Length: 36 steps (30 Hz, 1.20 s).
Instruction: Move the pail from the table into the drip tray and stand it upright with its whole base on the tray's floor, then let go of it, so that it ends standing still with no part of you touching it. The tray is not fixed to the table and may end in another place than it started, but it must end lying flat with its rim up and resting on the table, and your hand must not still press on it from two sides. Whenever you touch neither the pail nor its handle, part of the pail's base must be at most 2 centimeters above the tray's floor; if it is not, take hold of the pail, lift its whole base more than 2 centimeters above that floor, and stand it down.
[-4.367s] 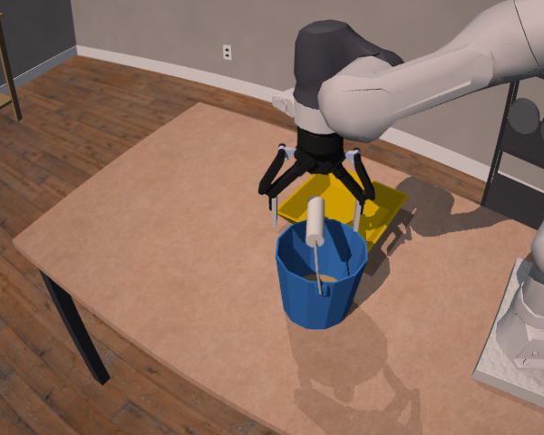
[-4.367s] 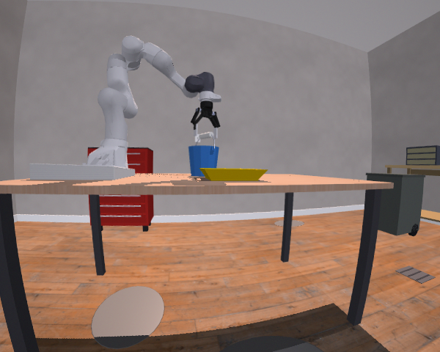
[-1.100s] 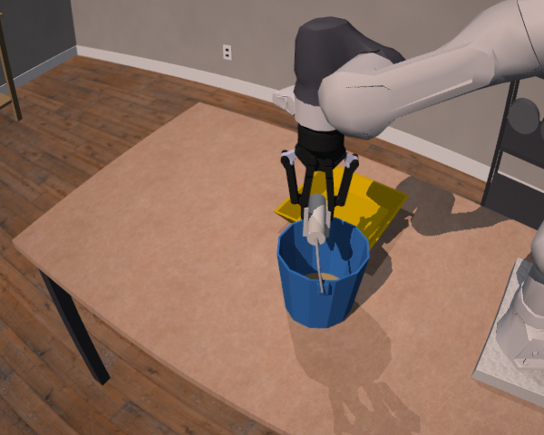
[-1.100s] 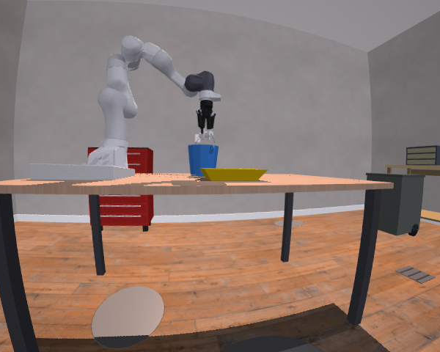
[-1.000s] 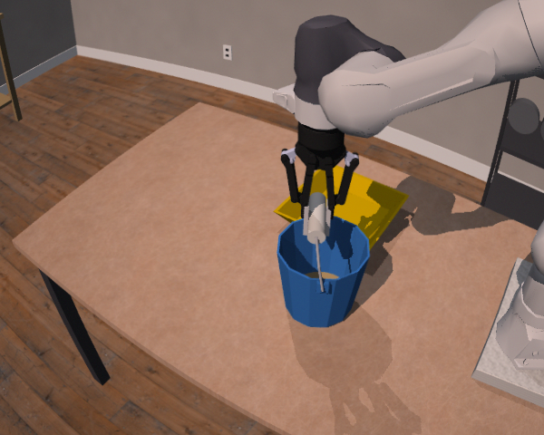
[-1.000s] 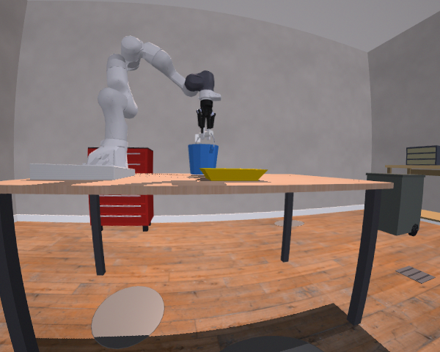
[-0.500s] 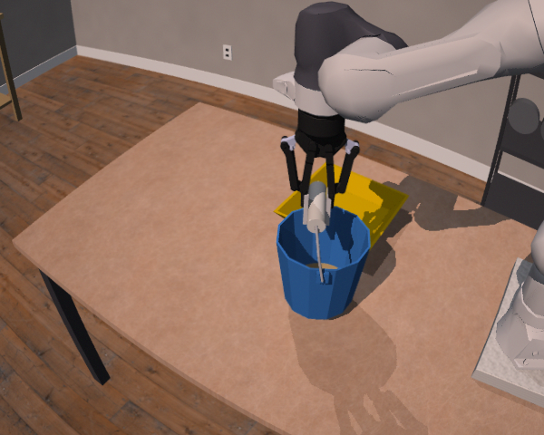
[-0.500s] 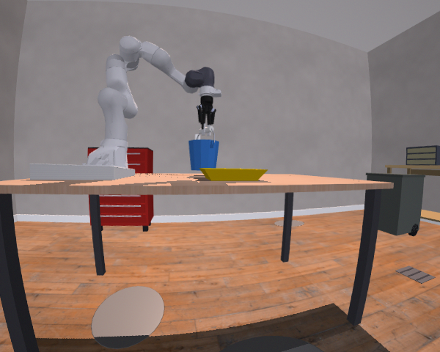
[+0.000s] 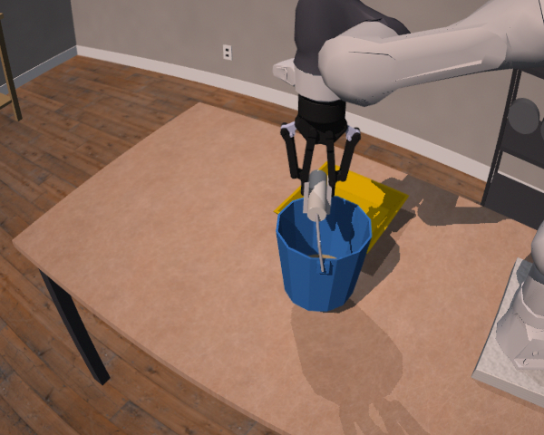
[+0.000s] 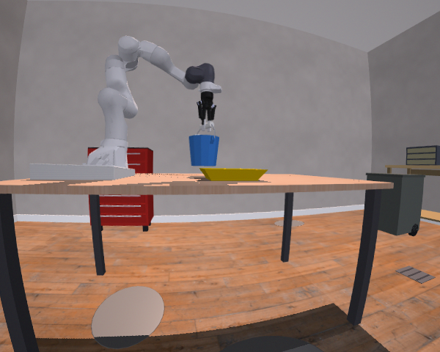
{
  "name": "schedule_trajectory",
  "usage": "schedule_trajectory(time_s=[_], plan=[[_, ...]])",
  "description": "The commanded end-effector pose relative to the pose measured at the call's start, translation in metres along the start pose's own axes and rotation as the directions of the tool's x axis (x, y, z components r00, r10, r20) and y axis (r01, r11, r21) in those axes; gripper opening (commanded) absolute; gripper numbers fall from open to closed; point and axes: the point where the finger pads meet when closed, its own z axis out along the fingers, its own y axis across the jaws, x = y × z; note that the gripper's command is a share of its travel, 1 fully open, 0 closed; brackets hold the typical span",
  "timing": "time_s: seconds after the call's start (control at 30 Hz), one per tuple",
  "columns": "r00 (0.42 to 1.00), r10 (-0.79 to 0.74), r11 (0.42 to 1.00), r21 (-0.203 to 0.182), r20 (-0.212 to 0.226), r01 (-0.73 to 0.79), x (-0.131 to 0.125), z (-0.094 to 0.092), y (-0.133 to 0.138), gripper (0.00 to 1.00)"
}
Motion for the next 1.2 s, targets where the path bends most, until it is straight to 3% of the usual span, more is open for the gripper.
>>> schedule_trajectory(time_s=[0.0, 0.47, 1.17], plan=[[1.000, -0.007, 1.000, 0.002, 0.003, 0.007, -0.002, -0.008, 0.000, 0.00], [1.000, -0.007, 1.000, 0.002, 0.003, 0.007, -0.002, -0.025, 0.000, 0.00], [1.000, -0.007, 1.000, 0.002, 0.003, 0.007, -0.002, -0.031, 0.000, 0.00]])
